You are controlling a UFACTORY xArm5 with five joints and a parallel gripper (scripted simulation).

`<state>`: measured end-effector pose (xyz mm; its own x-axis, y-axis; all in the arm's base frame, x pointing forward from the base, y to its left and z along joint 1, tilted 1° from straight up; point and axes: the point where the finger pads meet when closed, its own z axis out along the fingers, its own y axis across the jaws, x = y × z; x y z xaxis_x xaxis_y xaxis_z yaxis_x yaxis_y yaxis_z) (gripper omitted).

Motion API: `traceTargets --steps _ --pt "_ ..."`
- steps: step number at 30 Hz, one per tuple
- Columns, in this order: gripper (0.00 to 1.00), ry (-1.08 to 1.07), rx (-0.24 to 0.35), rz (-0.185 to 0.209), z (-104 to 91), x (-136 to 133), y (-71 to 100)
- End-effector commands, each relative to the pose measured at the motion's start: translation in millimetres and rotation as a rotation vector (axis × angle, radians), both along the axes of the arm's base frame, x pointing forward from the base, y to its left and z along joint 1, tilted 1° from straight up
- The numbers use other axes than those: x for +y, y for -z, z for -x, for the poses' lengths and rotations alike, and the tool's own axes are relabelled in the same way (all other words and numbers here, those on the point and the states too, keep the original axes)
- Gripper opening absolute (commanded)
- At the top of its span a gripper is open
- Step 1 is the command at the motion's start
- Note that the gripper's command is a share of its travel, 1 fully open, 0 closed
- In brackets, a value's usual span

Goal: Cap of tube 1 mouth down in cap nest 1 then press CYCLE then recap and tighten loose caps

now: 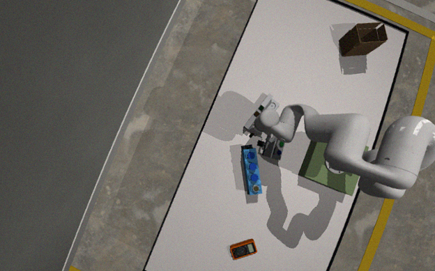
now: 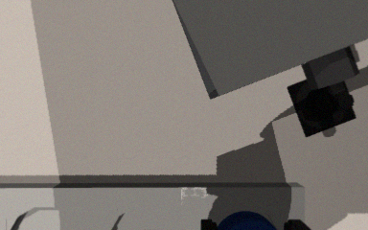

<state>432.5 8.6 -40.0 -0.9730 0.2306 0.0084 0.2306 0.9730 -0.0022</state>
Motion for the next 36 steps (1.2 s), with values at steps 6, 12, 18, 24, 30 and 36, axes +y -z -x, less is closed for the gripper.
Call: traceTargets --steps 6,12,18,24,30,36 --pt "0.0 0.0 -0.003 0.013 -1.2 0 3.4" --pt "0.0 0.0 -0.003 0.013 -1.2 0 5.9" --pt "0.0 0.0 -0.003 0.013 -1.2 0 5.9" --pt "0.46 0.0 -0.003 0.013 -1.2 0 5.9" --pt "0.46 0.0 -0.003 0.013 -1.2 0 5.9" --pt "0.46 0.0 -0.004 0.013 -1.3 0 -4.1"
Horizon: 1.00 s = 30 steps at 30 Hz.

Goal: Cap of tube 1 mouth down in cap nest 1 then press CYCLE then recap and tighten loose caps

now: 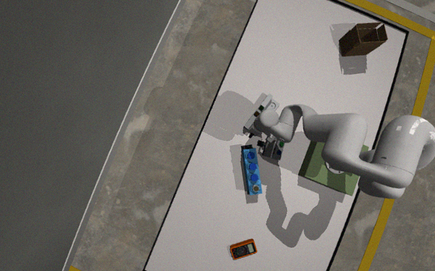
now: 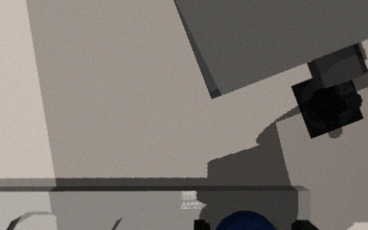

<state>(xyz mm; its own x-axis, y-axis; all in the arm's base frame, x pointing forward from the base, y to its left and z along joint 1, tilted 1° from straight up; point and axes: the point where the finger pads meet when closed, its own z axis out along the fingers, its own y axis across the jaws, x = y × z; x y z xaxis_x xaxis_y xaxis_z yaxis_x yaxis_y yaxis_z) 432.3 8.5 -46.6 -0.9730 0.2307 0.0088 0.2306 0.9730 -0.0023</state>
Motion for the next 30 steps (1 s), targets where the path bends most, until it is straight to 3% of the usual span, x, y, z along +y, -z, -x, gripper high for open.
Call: traceTargets --steps 1,27,30 --pt "0.46 0.0 -0.004 0.013 -1.5 0 -15.7" --pt "0.46 0.0 -0.004 0.013 -2.4 2 -135.9" --pt "0.46 0.0 -0.004 0.013 -2.5 2 -138.9"
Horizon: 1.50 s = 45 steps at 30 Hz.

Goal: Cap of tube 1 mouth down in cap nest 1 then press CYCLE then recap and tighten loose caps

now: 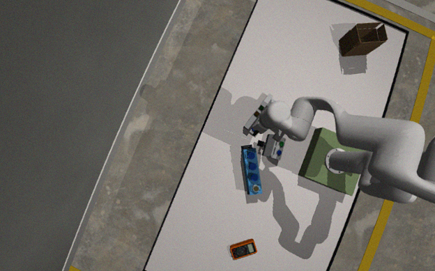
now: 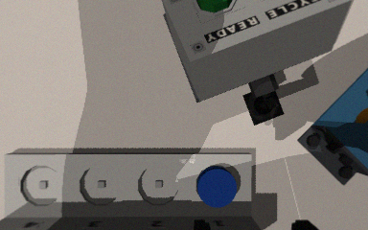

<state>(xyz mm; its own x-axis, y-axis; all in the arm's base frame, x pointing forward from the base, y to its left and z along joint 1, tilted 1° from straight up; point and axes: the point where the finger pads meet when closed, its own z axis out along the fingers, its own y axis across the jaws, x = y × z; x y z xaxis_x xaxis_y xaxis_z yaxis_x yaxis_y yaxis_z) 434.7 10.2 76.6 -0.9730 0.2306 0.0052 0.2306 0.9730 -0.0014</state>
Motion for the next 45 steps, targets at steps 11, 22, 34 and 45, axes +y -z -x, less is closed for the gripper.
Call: traceTargets --steps 11,22,34,45 --pt "0.0 0.32 -0.002 0.013 29.6 14 -5.2" --pt "0.0 0.717 -0.003 0.015 64.0 29 6.9" --pt "0.0 1.133 -0.006 0.017 100.2 45 19.7" --pt "0.0 1.202 -0.007 0.017 155.1 70 39.1"
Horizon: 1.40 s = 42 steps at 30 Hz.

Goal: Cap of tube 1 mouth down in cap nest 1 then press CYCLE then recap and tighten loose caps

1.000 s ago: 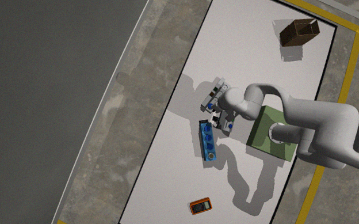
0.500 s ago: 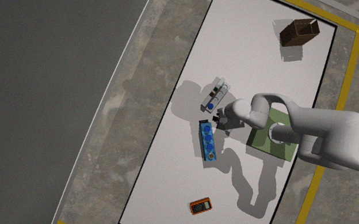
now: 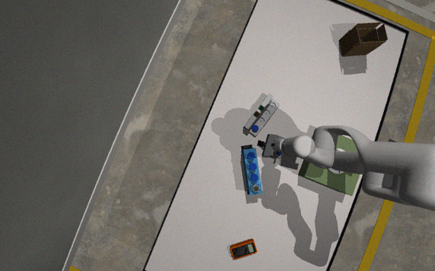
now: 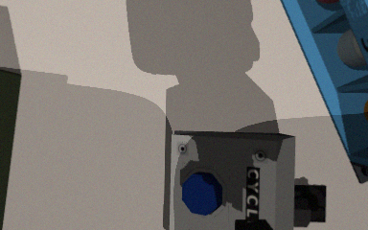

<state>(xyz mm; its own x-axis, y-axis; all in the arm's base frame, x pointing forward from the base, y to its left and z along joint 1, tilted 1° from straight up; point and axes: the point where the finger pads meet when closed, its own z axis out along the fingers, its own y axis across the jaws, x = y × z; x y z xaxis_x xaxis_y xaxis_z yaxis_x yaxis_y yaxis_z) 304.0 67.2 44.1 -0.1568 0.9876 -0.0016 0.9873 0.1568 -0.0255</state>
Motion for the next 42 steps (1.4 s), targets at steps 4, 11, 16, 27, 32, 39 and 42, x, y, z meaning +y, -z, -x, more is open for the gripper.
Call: traceTargets --steps 4,11,16,27,32,39,42 --pt "0.0 0.021 -0.019 0.007 24.9 14 6.8" --pt "0.0 0.021 -0.019 0.007 24.9 14 6.8" --pt "0.0 0.021 -0.019 0.007 25.1 13 21.8" --pt "0.0 0.021 -0.019 0.007 25.1 13 24.8" --pt "0.0 0.021 -0.019 0.007 25.1 13 24.8" --pt "0.0 0.021 -0.019 0.007 25.1 13 26.8" --pt "0.0 0.021 -0.019 0.007 25.1 13 27.2"
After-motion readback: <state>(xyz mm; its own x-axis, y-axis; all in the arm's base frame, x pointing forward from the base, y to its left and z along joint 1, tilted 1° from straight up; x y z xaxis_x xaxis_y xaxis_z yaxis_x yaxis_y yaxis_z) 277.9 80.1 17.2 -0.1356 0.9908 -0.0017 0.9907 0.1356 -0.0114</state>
